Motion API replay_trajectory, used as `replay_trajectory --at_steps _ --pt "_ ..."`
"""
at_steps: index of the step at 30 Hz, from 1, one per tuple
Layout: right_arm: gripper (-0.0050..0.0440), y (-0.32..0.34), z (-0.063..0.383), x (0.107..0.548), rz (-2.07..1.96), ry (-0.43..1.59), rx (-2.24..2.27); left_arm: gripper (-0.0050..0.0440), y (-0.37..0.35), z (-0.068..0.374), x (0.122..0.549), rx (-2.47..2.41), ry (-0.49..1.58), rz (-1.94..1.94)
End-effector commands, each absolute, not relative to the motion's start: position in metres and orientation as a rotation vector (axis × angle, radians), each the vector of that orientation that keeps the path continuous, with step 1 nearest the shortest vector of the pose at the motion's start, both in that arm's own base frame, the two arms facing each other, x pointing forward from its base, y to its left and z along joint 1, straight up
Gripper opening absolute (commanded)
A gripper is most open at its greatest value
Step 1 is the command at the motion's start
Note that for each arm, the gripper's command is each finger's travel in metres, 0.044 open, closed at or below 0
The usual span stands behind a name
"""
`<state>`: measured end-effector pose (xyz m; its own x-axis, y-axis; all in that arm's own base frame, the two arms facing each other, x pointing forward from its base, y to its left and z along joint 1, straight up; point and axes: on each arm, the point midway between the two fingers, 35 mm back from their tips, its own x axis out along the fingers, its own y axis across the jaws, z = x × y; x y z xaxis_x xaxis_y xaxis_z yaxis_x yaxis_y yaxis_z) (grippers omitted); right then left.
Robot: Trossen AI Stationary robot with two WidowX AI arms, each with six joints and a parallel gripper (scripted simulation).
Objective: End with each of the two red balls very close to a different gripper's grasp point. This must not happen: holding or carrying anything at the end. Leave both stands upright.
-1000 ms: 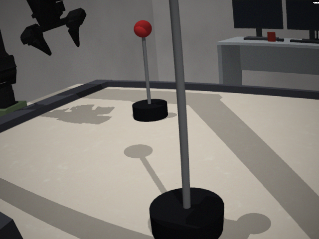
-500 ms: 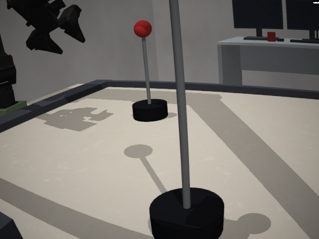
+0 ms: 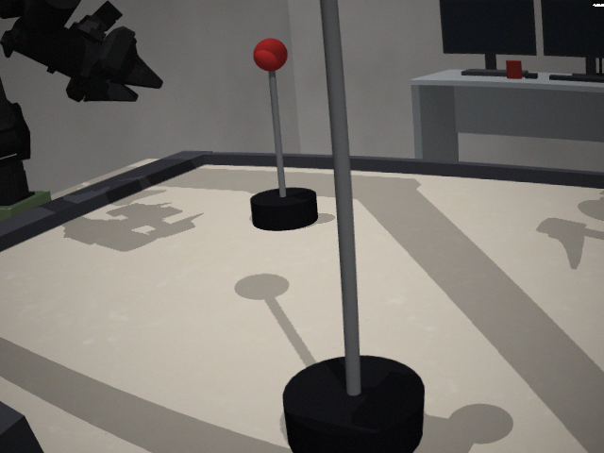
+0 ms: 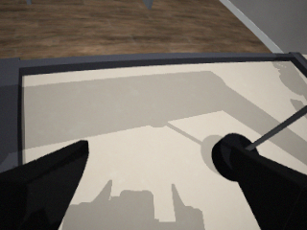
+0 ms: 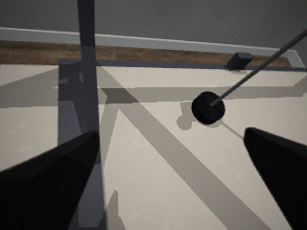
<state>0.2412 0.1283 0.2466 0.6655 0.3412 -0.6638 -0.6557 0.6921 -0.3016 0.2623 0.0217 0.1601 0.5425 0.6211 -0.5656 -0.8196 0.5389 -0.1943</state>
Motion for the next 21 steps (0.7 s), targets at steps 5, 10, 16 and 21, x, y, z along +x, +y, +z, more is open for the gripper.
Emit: replay_trajectory --at_steps 5,10,16,21 --pt "0.044 0.112 0.259 0.29 0.496 0.467 -0.381 0.044 0.02 0.157 0.271 -0.379 0.429 0.747" --pt "0.044 0.101 0.264 0.319 0.417 0.396 -0.28 0.044 0.018 0.151 0.277 -0.318 0.419 0.673" --pt "0.044 0.091 0.272 0.347 0.339 0.315 -0.197 0.044 0.016 0.145 0.284 -0.264 0.408 0.597" --pt "0.044 0.087 0.296 0.37 0.285 0.187 -0.133 0.044 0.013 0.141 0.295 -0.229 0.382 0.52"
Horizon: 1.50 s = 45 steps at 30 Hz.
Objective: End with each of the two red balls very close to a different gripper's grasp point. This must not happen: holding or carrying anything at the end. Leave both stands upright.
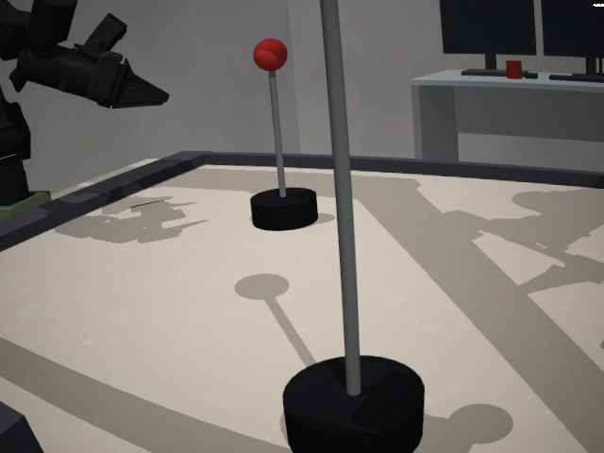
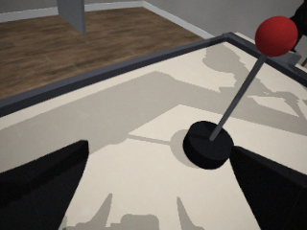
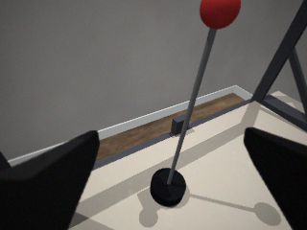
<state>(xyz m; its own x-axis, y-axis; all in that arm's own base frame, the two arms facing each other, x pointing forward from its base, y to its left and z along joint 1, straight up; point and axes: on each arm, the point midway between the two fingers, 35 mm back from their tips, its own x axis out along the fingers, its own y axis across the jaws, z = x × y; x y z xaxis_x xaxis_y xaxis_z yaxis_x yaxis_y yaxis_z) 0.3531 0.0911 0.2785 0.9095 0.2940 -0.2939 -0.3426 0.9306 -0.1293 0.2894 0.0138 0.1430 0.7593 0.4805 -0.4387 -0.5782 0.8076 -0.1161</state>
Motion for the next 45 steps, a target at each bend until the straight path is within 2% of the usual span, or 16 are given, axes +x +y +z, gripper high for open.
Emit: replay_trajectory --at_steps 1,10,26,30,35,45 --pt "0.044 0.086 0.302 0.374 0.275 0.159 -0.12 0.044 0.013 0.14 0.297 -0.219 0.379 0.503" --pt "0.044 0.08 0.326 0.4 0.213 0.018 -0.036 0.044 0.009 0.135 0.315 -0.146 0.332 0.358" --pt "0.044 0.076 0.33 0.413 0.181 -0.023 0.006 0.044 0.006 0.14 0.348 -0.032 0.187 0.083" --pt "0.044 0.076 0.332 0.412 0.182 -0.029 0.007 0.044 0.006 0.144 0.351 -0.019 0.153 0.056" --pt "0.044 0.076 0.331 0.412 0.182 -0.026 0.005 0.044 0.006 0.181 0.361 0.003 -0.015 0.015" --pt "0.044 0.077 0.33 0.41 0.186 -0.025 0.002 0.044 0.005 0.184 0.361 0.003 -0.026 0.012"
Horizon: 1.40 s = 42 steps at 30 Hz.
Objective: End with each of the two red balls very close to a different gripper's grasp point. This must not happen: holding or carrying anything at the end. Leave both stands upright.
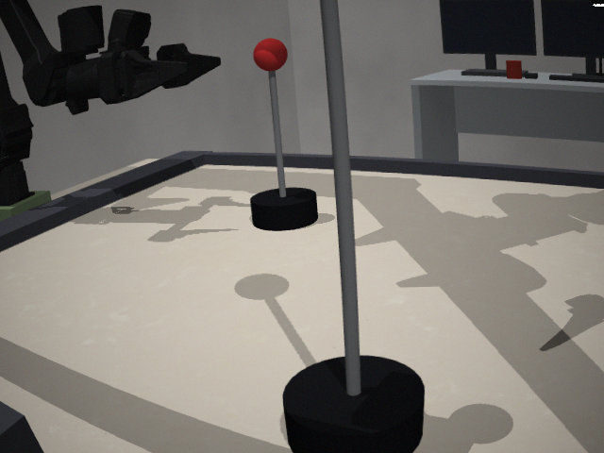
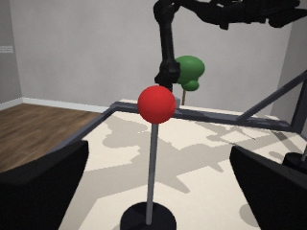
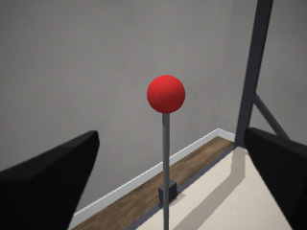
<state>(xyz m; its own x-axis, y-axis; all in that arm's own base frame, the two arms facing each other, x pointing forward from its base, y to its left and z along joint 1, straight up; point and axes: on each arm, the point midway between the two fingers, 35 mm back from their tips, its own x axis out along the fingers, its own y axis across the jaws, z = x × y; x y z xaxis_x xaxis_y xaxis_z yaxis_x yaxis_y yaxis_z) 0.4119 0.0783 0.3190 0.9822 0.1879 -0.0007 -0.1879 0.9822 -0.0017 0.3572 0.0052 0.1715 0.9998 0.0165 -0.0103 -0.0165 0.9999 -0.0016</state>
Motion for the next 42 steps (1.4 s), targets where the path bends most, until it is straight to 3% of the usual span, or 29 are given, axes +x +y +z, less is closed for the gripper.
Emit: replay_trajectory --at_steps 1,19,42 --pt "0.044 0.077 0.33 0.41 0.186 -0.025 0.002 0.044 0.005 0.184 0.361 0.003 -0.026 0.012" --pt "0.044 0.076 0.333 0.415 0.186 -0.029 0.003 0.044 0.005 0.185 0.362 0.0 -0.024 0.012" --pt "0.044 0.088 0.334 0.472 0.187 -0.032 0.003 0.044 0.006 0.184 0.418 0.0 -0.021 0.013"
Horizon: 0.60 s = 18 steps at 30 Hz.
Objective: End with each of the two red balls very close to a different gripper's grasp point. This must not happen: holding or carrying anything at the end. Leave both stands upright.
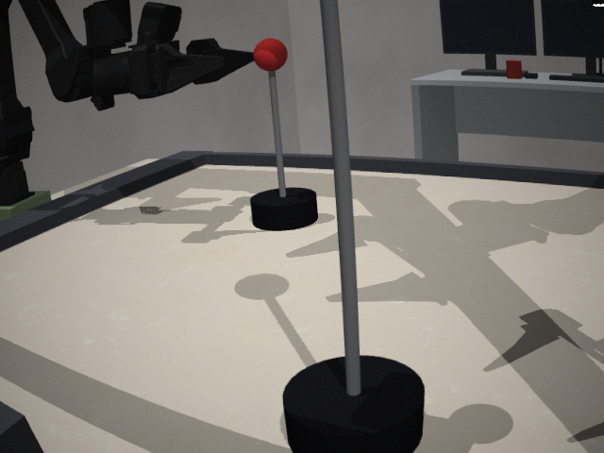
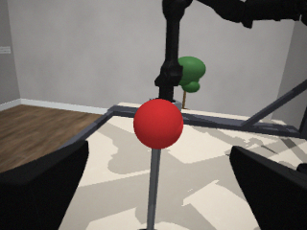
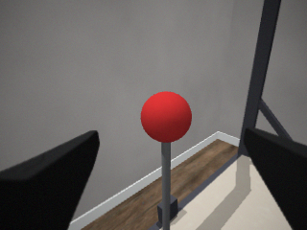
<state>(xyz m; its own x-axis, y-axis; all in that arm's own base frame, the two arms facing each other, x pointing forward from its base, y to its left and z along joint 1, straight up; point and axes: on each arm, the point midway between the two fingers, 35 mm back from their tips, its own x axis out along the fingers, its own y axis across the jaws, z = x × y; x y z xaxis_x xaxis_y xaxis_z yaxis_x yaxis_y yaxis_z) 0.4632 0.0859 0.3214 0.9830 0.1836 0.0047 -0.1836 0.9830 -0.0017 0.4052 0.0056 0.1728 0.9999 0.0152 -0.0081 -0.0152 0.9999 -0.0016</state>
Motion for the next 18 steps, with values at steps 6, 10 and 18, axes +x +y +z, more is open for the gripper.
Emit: replay_trajectory --at_steps 6,10,18 --pt "0.044 0.091 0.335 0.487 0.187 -0.033 0.003 0.044 0.006 0.184 0.434 0.0 -0.02 0.013" --pt "0.044 0.092 0.335 0.495 0.187 -0.031 0.003 0.044 0.007 0.184 0.441 0.0 -0.021 0.013" --pt "0.044 0.096 0.336 0.514 0.187 -0.033 0.003 0.044 0.007 0.185 0.462 0.0 -0.022 0.013"
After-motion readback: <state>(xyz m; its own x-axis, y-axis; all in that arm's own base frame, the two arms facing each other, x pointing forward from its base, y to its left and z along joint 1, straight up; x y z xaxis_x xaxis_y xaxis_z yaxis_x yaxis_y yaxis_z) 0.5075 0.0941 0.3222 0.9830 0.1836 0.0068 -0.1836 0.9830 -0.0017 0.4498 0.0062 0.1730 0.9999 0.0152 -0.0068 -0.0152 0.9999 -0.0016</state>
